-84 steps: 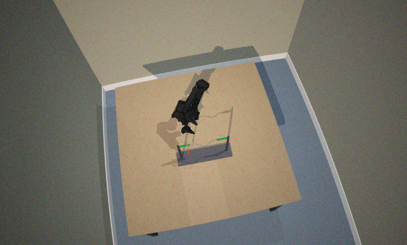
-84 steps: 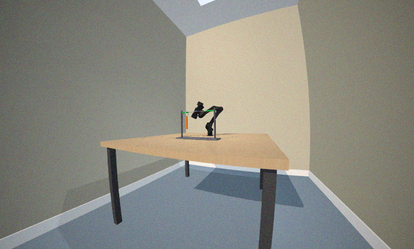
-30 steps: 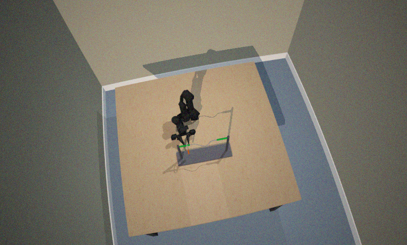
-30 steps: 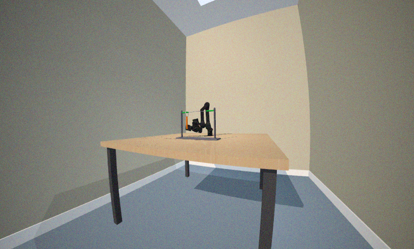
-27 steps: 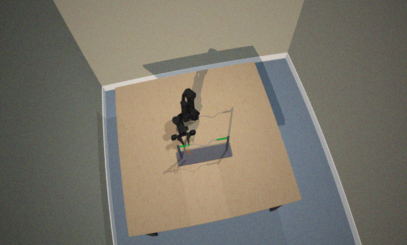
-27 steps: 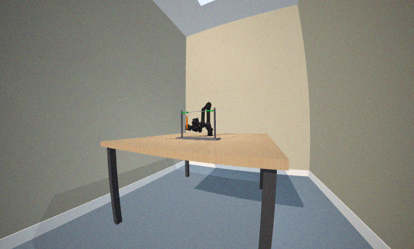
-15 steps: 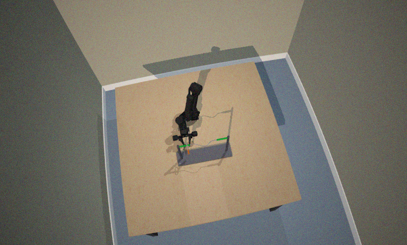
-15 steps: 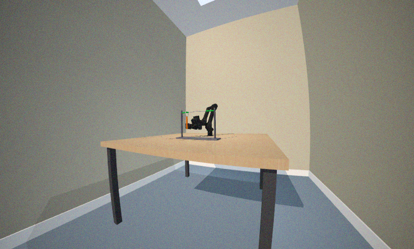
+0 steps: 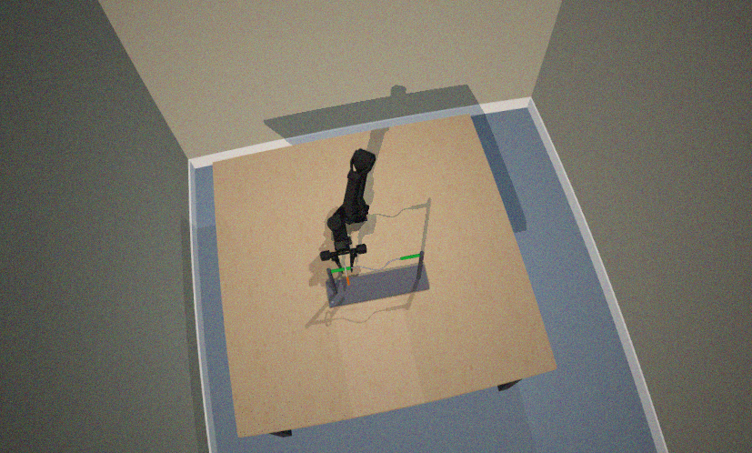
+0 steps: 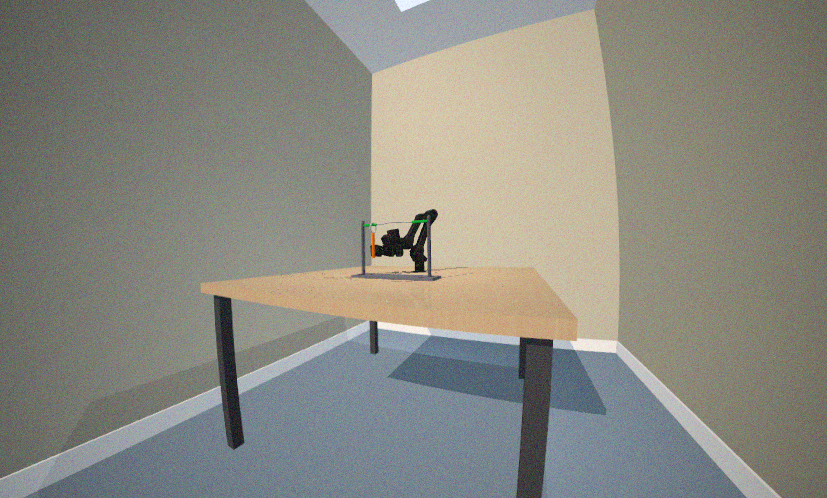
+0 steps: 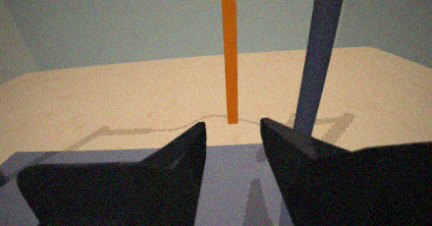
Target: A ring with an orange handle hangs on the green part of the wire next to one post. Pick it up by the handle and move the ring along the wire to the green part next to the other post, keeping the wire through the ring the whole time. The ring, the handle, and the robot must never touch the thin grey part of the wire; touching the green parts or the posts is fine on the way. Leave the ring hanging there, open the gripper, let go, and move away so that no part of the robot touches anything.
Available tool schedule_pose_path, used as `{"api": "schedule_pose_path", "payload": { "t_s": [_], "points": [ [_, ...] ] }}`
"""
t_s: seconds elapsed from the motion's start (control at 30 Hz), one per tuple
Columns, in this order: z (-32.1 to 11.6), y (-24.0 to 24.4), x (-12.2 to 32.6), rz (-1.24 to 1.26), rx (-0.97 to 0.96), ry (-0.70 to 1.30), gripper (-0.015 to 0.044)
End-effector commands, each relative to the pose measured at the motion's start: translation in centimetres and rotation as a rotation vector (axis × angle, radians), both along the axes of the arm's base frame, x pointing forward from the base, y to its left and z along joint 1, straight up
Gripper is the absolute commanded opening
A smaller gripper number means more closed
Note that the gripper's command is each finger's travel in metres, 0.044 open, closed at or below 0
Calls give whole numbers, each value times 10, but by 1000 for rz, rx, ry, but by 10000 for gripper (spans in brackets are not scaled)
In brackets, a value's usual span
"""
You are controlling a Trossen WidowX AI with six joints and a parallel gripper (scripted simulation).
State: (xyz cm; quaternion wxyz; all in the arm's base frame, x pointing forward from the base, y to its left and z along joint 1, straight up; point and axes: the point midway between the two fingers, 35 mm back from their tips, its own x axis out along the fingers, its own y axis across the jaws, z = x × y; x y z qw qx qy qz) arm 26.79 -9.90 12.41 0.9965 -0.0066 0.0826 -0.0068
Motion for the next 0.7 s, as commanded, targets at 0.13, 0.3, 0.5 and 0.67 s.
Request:
{"api": "schedule_pose_path", "payload": {
  "t_s": [0.13,0.3,0.5,0.67],
  "points": [
    [1,-3,12,-5,4,-3,160],
    [1,-4,19,-5,4,-3,160],
    [0,-5,28,-5,4,-4,160],
    [-1,-5,35,-5,4,-4,160]
  ]
}}
